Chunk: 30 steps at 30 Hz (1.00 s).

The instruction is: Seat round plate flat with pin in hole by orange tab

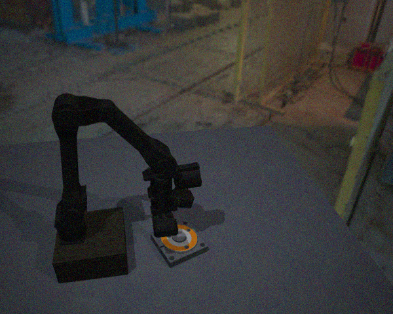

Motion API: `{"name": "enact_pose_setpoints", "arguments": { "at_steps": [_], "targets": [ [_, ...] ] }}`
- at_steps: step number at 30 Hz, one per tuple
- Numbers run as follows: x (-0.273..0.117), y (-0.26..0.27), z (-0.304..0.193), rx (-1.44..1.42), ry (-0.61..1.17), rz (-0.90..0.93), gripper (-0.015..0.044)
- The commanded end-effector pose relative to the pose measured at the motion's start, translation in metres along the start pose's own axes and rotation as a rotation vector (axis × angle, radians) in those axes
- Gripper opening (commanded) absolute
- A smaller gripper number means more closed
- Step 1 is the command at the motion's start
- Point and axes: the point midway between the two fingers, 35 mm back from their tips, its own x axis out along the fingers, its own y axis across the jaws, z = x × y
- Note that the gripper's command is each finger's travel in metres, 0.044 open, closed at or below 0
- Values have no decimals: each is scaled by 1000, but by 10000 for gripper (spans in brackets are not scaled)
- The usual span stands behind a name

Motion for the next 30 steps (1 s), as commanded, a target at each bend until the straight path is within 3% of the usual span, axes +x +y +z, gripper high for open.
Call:
{"name": "enact_pose_setpoints", "arguments": {
  "at_steps": [1, 30],
  "targets": [
    [0, -5, -3, -2, 2, -6, 0],
    [-3, -28, -6, -2, 2, -8, 0]
  ]
}}
